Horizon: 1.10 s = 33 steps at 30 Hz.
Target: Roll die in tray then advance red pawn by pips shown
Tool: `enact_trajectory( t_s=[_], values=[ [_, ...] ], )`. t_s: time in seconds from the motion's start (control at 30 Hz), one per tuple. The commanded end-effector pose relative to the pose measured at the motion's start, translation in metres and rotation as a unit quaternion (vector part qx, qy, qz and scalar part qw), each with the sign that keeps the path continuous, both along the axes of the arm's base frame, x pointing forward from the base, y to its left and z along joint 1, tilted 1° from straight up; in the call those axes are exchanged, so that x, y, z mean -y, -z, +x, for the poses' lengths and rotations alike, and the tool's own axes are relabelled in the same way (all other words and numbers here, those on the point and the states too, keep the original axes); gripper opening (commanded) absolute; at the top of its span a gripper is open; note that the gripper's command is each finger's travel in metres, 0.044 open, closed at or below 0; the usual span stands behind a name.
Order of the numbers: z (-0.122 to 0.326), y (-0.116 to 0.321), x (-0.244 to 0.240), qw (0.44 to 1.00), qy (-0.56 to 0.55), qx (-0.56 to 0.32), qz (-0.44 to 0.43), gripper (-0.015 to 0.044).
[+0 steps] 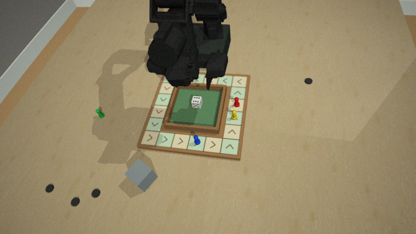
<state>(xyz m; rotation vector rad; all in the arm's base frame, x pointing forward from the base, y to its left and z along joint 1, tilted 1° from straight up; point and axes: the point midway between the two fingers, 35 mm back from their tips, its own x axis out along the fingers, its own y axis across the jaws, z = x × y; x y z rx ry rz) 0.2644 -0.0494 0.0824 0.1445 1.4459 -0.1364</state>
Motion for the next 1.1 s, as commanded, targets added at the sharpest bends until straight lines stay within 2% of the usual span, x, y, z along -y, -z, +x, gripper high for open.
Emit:
enact_trajectory(
  t_s=[0.0, 0.17, 0.3, 1.07],
  values=[
    [0.006, 0.005, -0.026, 0.997, -0.08, -0.003, -0.004, 0.0335],
    [0.006, 0.022, -0.088, 0.964, -0.264, -0.027, -0.013, 0.0204],
    [-0.001, 0.03, -0.116, 0.936, -0.35, -0.037, -0.017, 0.02],
    [0.001, 0.064, -0.116, 0.936, -0.35, -0.037, -0.017, 0.02]
  ],
)
